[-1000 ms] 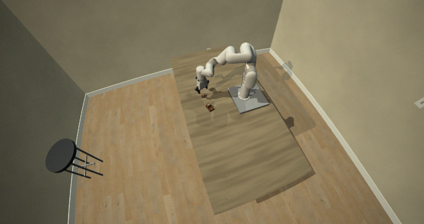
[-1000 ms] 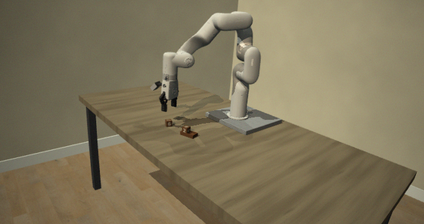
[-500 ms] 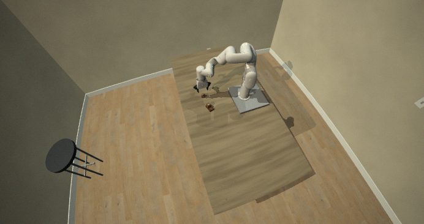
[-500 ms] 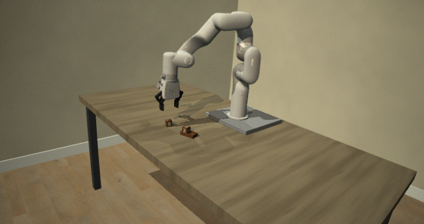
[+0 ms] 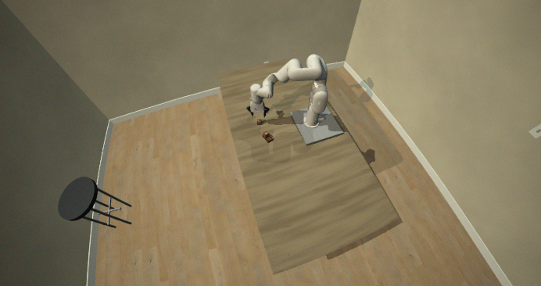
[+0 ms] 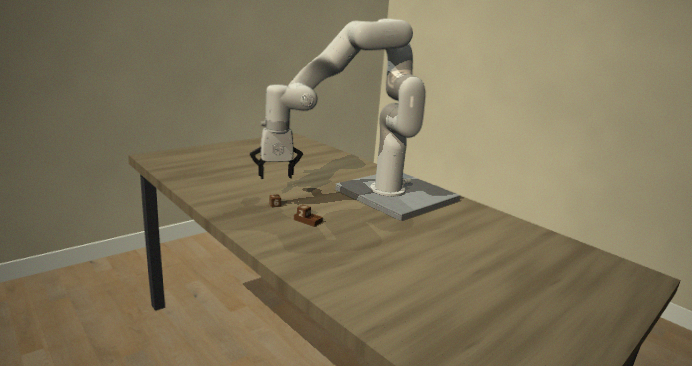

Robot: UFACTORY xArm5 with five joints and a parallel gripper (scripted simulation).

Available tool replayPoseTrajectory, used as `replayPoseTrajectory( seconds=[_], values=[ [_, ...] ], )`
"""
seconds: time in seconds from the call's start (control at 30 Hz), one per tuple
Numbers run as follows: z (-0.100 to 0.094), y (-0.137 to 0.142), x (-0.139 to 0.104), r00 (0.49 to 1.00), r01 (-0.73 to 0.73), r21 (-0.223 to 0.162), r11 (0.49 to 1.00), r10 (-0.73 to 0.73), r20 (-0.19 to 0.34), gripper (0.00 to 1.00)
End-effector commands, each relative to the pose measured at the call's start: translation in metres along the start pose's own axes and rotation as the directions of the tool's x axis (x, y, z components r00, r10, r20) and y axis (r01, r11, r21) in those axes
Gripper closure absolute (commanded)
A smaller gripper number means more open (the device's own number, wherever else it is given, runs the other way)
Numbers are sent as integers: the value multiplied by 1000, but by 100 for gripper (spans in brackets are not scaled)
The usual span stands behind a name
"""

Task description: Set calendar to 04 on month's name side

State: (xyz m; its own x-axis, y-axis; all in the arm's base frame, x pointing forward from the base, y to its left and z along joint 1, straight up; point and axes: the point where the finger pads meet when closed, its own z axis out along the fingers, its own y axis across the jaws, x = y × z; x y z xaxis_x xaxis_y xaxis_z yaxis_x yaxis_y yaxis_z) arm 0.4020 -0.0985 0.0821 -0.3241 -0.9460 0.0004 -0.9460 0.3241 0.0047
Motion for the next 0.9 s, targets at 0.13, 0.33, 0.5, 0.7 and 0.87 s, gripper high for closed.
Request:
replayPoseTrajectory(
  seconds=[0.13,0.33,0.5,0.7,0.87],
  values=[
    [-2,-1,0,964,-266,3,964,266,1,0],
    [-2,-1,0,902,-432,3,902,432,2,0],
    [-2,-1,1,861,-509,3,861,509,2,0],
    [-2,-1,1,737,-676,2,737,676,3,0],
    [-2,-1,1,630,-777,2,630,777,3,0]
  ],
)
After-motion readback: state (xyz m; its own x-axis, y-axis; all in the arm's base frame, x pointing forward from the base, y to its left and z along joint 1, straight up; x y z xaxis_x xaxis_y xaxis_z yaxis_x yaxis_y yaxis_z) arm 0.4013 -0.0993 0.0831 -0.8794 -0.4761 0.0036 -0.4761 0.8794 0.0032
